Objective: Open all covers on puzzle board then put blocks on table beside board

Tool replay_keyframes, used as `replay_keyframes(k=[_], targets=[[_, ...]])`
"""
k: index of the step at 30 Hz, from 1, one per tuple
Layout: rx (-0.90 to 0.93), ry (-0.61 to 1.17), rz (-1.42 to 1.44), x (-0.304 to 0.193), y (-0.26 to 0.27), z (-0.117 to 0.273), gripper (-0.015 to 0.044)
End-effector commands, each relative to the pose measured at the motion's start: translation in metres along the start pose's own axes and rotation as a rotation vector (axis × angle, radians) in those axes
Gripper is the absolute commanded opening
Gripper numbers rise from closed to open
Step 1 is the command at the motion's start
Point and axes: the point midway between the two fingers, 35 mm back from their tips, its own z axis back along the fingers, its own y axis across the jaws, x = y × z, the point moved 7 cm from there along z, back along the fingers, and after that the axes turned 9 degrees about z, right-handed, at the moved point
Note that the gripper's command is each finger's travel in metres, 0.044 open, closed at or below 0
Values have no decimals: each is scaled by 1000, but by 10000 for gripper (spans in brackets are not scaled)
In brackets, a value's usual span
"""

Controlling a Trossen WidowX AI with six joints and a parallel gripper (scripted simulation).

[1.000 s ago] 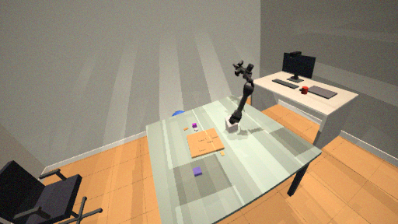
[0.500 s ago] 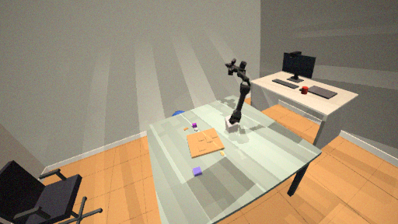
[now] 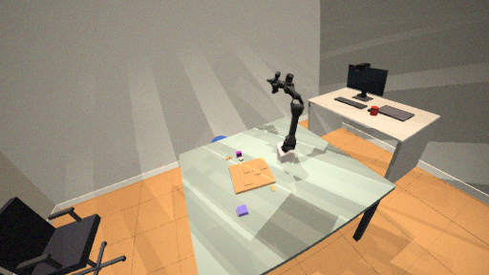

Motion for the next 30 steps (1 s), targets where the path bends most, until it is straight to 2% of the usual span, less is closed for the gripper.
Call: replay_keyframes(k=[1, 30], targets=[[24, -32, -49, 16, -1, -15, 0], [243, -207, -348, 139, 0, -101, 0]])
